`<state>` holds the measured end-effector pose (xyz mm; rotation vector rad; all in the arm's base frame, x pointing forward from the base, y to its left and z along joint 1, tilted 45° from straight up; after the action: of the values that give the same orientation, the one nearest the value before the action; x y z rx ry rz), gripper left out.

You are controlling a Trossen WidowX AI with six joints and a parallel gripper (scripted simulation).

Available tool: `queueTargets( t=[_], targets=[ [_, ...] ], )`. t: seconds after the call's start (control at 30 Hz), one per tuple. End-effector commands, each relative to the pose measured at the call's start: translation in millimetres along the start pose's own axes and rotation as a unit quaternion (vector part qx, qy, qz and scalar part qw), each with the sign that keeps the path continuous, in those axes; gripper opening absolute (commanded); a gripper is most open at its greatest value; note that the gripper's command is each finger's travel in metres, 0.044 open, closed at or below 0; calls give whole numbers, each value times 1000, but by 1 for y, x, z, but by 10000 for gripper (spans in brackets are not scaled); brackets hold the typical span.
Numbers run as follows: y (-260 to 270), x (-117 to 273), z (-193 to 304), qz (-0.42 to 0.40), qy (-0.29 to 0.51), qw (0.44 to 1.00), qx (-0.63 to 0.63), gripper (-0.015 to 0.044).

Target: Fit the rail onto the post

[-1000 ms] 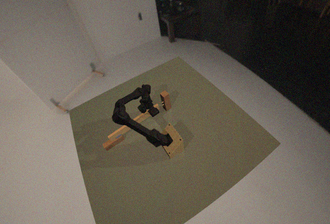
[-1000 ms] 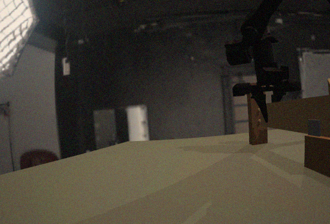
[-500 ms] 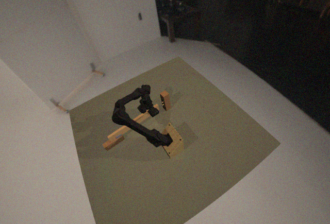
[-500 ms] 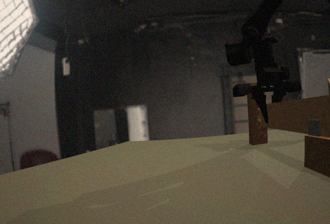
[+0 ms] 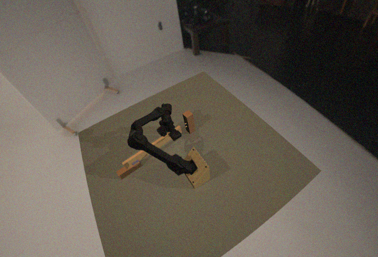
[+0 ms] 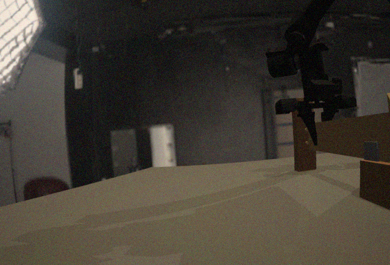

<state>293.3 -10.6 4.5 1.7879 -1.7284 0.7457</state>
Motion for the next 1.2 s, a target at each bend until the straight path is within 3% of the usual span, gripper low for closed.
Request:
queueTargets(
  t=[0.0, 1.17],
  targets=[
    [-1, 4, 0, 5, 1, 1000, 1, 0],
    [-3, 2, 10, 5, 1, 1000, 1, 0]
  ],
)
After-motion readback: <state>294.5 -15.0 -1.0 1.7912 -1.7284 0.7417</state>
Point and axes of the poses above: the point midway between the two fingers, 35 mm back from their tips, its own x axis back along the fingers, its own y axis across the jaws, z = x × y, the point moved 2 cm from there along x, back along the fingers, and after that the axes turned 7 degrees about -x, right-handed, at the moved point
